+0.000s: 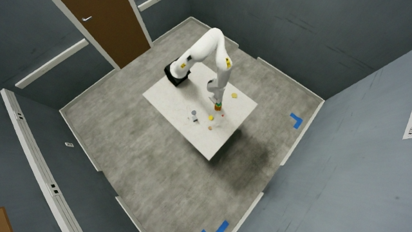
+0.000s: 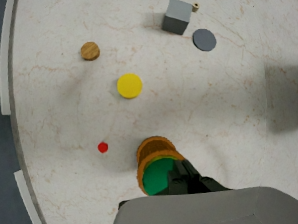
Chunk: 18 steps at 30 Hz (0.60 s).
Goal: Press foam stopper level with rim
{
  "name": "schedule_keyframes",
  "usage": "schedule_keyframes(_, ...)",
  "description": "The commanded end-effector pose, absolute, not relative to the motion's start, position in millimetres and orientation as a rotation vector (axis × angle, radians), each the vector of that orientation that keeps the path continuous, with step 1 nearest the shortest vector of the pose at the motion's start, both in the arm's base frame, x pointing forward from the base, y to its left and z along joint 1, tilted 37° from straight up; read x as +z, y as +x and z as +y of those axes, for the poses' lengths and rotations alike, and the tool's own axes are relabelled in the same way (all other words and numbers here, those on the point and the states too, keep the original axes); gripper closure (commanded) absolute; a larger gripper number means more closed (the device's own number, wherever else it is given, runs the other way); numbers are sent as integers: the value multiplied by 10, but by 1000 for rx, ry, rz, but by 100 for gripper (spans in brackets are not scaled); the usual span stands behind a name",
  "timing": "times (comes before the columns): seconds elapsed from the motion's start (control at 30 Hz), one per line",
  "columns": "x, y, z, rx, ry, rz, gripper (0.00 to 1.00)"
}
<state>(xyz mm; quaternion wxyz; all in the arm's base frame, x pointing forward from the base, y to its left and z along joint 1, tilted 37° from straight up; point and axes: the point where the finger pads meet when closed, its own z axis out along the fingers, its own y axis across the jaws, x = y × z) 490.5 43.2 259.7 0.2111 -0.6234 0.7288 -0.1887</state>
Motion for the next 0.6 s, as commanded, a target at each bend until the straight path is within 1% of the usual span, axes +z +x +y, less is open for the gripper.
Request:
schedule_keyframes(0.0, 2606, 4919, 456, -542, -1750, 1996, 100)
schedule_keyframes(0.27, 2678, 5003, 673, -640, -1904, 1828, 100)
schedule_keyframes(0.57, 2679, 5004, 675, -641, -1906, 1826, 100)
